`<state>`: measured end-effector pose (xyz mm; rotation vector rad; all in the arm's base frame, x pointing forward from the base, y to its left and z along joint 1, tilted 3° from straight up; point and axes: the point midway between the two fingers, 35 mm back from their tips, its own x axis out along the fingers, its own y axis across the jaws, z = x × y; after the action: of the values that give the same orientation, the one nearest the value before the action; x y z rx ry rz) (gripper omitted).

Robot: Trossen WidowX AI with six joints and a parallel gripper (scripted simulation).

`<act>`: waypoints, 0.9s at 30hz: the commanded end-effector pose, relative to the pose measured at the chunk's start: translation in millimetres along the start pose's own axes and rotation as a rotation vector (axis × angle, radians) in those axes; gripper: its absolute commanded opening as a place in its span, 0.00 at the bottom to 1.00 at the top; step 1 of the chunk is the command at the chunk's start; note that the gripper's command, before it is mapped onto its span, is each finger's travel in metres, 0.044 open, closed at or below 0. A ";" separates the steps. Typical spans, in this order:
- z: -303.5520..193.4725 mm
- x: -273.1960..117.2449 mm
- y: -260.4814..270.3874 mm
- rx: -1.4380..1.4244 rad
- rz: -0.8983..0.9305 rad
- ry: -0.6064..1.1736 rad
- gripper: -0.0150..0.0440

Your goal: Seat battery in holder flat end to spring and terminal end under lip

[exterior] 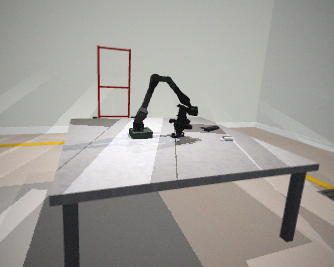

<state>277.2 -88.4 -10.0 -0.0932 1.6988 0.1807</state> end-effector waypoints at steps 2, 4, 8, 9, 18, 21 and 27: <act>3.2 -0.7 0.8 -0.009 0.003 -0.031 0.36; 2.6 -0.6 0.8 -0.009 0.003 -0.031 0.36; -0.7 -0.2 0.7 -0.009 0.002 -0.032 0.36; -1.6 0.0 0.7 -0.009 0.002 -0.032 0.36; -10.0 1.4 0.7 -0.010 -0.001 -0.031 0.36; -12.0 1.8 0.9 -0.010 -0.002 -0.030 0.36; -12.2 1.9 1.0 -0.010 -0.004 -0.030 0.36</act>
<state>265.8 -89.8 -9.9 -0.0969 1.6670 0.1821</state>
